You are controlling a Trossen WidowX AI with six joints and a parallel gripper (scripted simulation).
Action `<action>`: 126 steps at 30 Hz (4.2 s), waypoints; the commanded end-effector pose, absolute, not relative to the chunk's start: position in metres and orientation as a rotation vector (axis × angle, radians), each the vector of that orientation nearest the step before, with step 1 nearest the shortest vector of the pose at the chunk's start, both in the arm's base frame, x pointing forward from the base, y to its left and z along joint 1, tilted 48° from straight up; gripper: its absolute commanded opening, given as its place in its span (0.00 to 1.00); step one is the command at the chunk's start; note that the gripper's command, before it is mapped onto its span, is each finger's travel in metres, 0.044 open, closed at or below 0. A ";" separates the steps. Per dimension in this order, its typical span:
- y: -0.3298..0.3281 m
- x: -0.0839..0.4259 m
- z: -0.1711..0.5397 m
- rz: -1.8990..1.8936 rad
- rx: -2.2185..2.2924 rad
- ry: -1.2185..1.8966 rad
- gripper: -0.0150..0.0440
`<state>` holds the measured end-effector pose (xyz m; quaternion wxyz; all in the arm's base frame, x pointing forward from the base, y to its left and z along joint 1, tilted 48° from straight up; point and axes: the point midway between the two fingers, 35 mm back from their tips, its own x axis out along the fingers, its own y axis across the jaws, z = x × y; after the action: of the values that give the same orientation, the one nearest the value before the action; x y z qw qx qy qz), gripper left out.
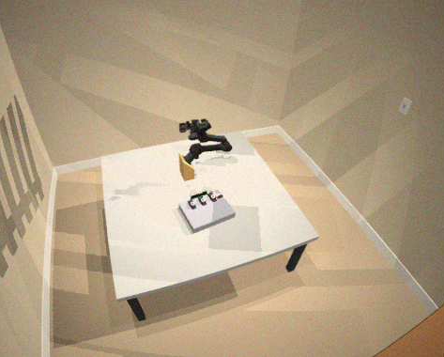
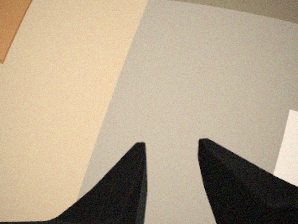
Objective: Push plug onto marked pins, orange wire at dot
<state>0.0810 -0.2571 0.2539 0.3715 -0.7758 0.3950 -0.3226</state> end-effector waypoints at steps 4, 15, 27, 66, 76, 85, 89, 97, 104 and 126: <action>-0.255 0.102 0.260 -0.829 -1.886 0.867 0.45; -0.246 0.135 0.268 -0.803 -1.719 0.664 0.45; -0.231 0.170 0.275 -0.748 -1.521 0.471 0.45; -0.145 0.266 0.300 -0.441 -0.823 0.051 0.45; -0.115 0.284 0.307 -0.344 -0.636 -0.007 0.45; -0.087 0.296 0.312 -0.253 -0.467 -0.042 0.45; -0.073 0.301 0.315 -0.212 -0.392 -0.053 0.45; -0.046 0.309 0.320 -0.131 -0.241 -0.066 0.45; -0.021 0.313 0.324 -0.060 -0.110 -0.068 0.45; 0.022 0.352 0.270 0.122 0.268 0.282 0.45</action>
<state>0.3449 0.0169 0.2805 0.9878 0.1028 0.1055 0.0510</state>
